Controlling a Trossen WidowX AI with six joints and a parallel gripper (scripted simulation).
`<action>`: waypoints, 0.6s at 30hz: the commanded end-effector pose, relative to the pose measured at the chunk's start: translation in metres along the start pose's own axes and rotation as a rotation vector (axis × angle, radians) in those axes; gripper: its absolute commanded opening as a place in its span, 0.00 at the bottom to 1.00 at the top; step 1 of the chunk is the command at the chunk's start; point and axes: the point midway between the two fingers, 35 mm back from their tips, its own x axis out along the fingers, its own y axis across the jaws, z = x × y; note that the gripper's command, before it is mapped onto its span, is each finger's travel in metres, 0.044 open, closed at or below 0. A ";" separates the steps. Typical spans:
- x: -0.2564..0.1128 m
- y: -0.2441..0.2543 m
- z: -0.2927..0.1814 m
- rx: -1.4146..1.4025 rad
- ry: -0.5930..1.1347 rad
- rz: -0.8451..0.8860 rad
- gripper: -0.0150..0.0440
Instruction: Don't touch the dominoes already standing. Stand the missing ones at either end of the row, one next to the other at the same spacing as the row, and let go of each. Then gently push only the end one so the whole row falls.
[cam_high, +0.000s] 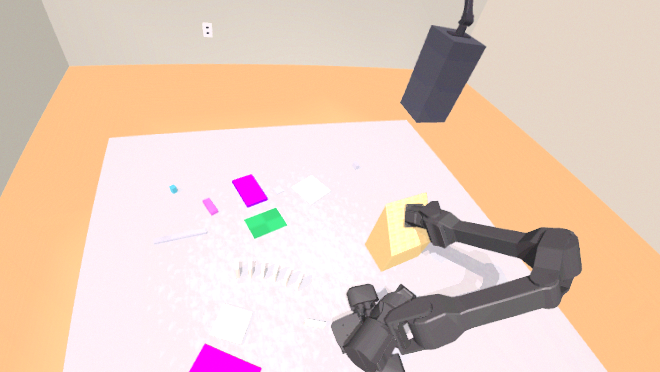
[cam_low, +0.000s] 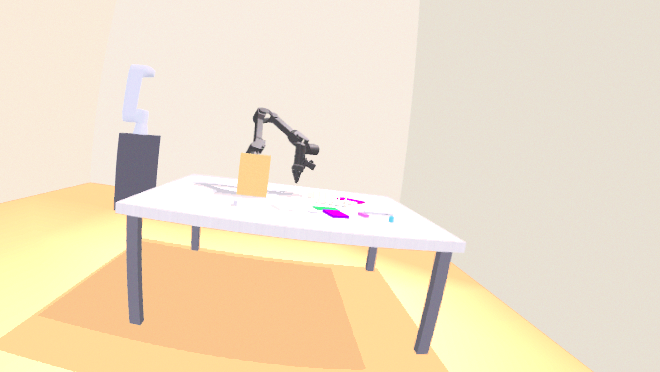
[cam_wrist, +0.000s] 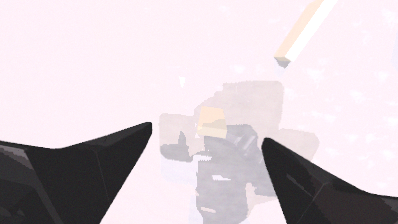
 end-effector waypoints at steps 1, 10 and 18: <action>0.021 -0.004 -0.003 0.014 0.005 -0.004 1.00; 0.029 -0.004 -0.003 0.014 0.005 -0.004 1.00; 0.036 -0.004 -0.003 0.014 0.005 -0.003 0.91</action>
